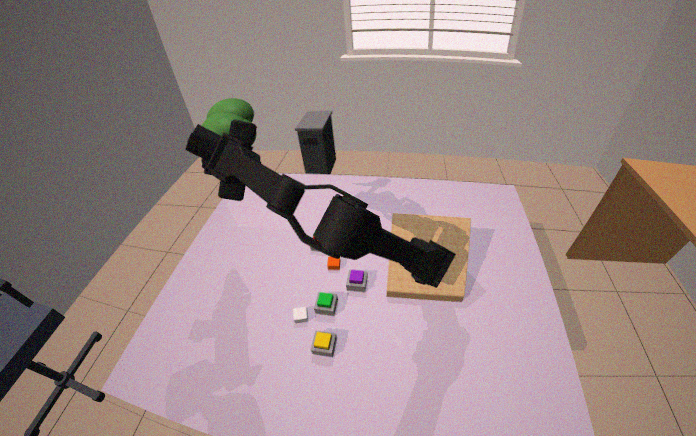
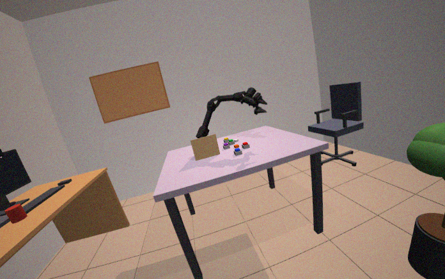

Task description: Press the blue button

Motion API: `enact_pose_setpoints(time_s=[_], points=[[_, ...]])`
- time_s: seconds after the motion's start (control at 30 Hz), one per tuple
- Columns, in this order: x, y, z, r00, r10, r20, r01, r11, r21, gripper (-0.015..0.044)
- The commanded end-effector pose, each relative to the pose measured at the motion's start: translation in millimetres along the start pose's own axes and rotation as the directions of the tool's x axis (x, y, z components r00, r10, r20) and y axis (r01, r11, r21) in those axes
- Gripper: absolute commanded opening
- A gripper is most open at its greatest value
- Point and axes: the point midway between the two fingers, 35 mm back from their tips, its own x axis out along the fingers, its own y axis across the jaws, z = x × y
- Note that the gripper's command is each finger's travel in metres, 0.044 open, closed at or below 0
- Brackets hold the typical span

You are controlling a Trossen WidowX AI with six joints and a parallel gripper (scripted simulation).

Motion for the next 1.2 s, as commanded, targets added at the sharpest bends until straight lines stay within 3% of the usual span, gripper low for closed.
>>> enact_pose_setpoints(time_s=[0.0, 0.17, 0.33, 0.6, 0.77, 0.97, 1.17], points=[[18.3, -15.3, -69.7, 0.978, 0.088, -0.189, -0.094, 0.995, -0.027, 0.04], [21.7, -26.0, -157.7, 0.887, 0.248, -0.39, -0.267, 0.964, 0.004, 0.04], [7.1, -22.6, -233.5, 0.744, 0.444, -0.499, -0.454, 0.884, 0.11, 0.04], [-36.3, -0.7, -312.3, 0.488, 0.744, -0.456, -0.685, 0.65, 0.328, 0.04], [-38.5, 0.4, -314.6, 0.477, 0.756, -0.449, -0.693, 0.637, 0.337, 0.04], [-10.1, 45.5, -340.8, 0.476, 0.757, -0.448, -0.694, 0.636, 0.337, 0.0243], [-9.2, 47.5, -342.0, 0.476, 0.757, -0.448, -0.694, 0.636, 0.337, 0.0085]])
